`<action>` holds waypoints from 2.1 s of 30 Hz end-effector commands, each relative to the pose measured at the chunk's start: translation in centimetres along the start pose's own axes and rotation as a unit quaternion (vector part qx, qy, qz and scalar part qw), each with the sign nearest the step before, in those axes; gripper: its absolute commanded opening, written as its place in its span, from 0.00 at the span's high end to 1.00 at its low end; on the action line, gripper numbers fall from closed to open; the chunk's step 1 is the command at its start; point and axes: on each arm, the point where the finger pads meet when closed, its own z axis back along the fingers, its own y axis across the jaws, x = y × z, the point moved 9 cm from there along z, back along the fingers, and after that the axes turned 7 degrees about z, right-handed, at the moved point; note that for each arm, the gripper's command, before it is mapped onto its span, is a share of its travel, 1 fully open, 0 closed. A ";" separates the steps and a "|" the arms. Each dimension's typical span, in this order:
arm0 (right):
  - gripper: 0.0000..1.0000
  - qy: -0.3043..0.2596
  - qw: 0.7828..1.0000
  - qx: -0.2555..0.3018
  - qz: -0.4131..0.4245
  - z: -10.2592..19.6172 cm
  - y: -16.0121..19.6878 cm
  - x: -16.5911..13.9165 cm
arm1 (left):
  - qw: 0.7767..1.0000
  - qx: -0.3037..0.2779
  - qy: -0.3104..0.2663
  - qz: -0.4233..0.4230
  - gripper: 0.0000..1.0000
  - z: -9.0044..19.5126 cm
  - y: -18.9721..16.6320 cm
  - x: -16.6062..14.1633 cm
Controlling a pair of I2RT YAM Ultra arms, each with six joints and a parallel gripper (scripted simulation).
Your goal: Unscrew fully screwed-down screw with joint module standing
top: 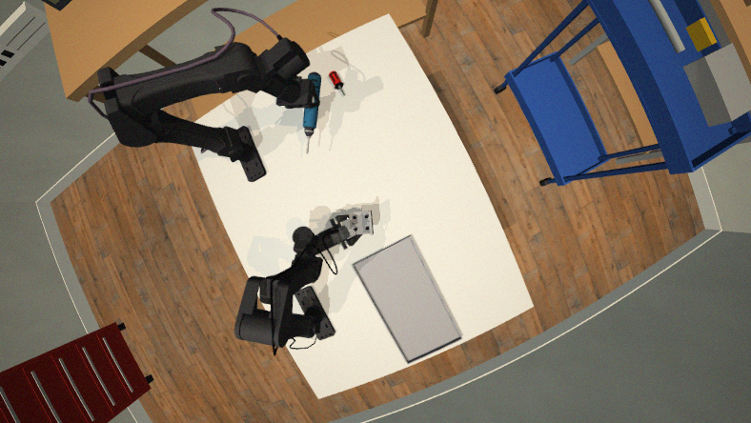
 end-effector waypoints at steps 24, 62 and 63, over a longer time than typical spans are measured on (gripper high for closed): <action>0.41 -0.007 1.000 0.000 -0.010 0.0 0.1 0.4 | 0.979 -0.133 -0.045 -0.149 0.58 1.1 -4.0 -2.7; 0.41 -0.007 1.000 0.000 -0.010 0.0 0.1 0.4 | 0.883 -0.298 -0.091 -0.352 0.58 3.6 -8.5 -9.4; 0.41 -0.007 1.000 0.000 -0.010 0.0 0.1 0.4 | 0.879 -0.301 -0.091 -0.358 0.58 3.7 -8.6 -9.7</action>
